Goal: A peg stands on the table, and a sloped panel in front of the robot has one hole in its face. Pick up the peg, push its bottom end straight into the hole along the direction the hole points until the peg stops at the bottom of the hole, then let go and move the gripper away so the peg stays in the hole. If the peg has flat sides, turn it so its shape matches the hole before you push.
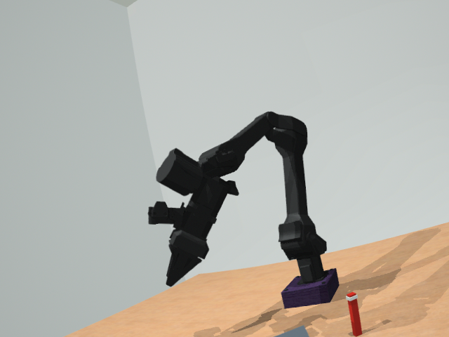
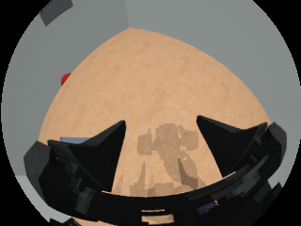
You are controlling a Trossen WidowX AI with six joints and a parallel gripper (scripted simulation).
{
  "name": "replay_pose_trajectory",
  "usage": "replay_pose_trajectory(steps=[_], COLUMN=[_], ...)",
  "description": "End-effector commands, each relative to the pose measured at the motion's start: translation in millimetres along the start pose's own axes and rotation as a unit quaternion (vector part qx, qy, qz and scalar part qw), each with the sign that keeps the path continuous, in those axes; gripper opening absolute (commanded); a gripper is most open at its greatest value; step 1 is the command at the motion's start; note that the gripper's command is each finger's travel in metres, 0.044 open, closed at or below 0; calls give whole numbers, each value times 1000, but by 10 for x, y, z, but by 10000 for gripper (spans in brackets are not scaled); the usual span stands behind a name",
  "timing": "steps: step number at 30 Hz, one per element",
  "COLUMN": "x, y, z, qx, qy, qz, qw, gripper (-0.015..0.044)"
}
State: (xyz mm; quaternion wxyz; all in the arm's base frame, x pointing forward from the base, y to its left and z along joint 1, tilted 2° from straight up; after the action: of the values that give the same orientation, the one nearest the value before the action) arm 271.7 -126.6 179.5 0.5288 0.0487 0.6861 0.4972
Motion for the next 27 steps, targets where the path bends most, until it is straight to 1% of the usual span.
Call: replay_pose_trajectory(steps=[1,14,27], x=[94,421,808], y=[4,115,289], z=[180,628,997], qx=[-19,-75,-124], qy=[44,173,302], qz=[25,81,136], qw=[999,979,936], gripper=[440,440,440])
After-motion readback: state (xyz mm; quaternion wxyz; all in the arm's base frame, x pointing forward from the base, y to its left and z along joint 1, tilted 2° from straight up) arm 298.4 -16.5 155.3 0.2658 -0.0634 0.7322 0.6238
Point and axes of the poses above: the point midway between the two fingers, 35 mm back from their tips, its own y axis back along the fingers, its own z axis across the jaws, x = y × z, the point moved 3 cm from there along y, back along the fingers, and after that the axes turned 3 degrees about -y, right-handed, at the moved point
